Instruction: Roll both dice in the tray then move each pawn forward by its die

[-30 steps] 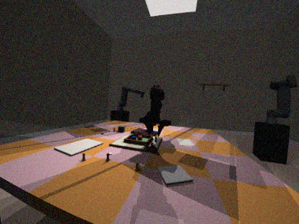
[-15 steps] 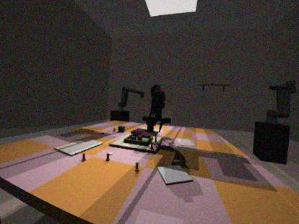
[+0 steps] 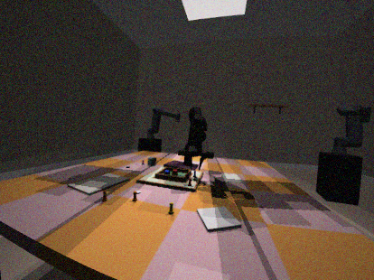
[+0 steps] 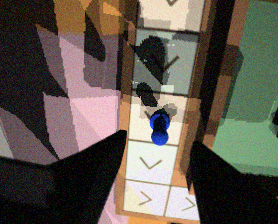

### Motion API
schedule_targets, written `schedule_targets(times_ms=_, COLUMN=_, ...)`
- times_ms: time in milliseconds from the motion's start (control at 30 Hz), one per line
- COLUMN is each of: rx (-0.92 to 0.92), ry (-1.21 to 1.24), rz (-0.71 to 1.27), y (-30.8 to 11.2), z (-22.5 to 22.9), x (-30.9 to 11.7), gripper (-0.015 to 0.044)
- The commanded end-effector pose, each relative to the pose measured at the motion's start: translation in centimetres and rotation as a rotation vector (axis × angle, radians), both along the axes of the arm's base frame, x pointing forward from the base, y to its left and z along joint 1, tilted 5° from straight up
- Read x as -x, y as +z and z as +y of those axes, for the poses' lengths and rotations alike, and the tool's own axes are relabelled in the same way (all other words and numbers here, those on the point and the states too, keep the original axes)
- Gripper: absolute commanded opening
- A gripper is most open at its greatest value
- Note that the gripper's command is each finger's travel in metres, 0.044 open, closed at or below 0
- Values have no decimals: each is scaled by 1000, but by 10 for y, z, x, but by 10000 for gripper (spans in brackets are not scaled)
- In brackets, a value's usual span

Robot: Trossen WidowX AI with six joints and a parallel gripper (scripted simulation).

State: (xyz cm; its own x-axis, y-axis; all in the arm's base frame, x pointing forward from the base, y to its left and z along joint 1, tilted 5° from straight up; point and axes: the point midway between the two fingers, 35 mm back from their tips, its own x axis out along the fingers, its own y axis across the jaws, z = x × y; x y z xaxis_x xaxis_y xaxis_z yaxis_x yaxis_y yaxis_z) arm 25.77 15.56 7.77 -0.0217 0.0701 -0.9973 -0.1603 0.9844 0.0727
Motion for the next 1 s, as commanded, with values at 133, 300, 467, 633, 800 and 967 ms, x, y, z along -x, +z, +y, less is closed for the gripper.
schedule_targets(times_ms=133, rx=0, ry=-4, rz=9, y=-14, z=0, x=2, gripper=200)
schedule_targets(times_ms=300, rx=0, ry=-4, rz=10, y=-22, z=1, x=3, gripper=200)
schedule_targets(times_ms=467, rx=0, ry=-4, rz=10, y=-30, z=1, x=3, gripper=200)
schedule_targets(times_ms=633, rx=0, ry=-4, rz=10, y=-32, z=1, x=4, gripper=147)
schedule_targets(times_ms=800, rx=0, ry=-4, rz=10, y=-32, z=1, x=4, gripper=55)
schedule_targets(times_ms=967, rx=0, ry=-4, rz=10, y=-32, z=1, x=4, gripper=22)
